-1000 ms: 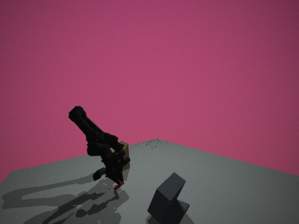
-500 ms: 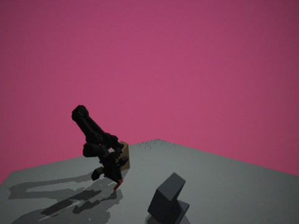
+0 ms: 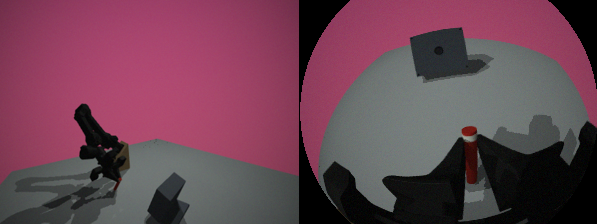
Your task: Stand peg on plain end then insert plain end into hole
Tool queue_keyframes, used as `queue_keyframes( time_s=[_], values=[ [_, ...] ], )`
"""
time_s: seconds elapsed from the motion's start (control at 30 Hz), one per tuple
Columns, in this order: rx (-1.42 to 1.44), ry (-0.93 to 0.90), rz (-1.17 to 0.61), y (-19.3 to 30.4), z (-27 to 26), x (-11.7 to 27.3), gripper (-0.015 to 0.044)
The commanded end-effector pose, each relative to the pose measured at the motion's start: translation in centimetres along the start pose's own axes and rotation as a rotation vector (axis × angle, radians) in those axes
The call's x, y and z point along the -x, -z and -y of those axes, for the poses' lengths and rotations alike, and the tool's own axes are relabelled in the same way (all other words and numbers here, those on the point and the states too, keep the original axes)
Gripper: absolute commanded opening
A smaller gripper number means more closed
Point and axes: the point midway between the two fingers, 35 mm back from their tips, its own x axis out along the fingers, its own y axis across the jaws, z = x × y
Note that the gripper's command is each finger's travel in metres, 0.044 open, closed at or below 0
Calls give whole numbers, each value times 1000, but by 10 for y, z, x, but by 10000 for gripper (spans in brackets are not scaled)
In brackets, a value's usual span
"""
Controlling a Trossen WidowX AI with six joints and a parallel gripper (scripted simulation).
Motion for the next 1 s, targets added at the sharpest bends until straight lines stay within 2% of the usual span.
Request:
queue_keyframes(
  time_s=[0.0, 0.97],
  values=[
    [6, -1, 37, 1, -1, 3, 49],
    [8, -3, 287, 13, -2, 18, 49]
  ],
)
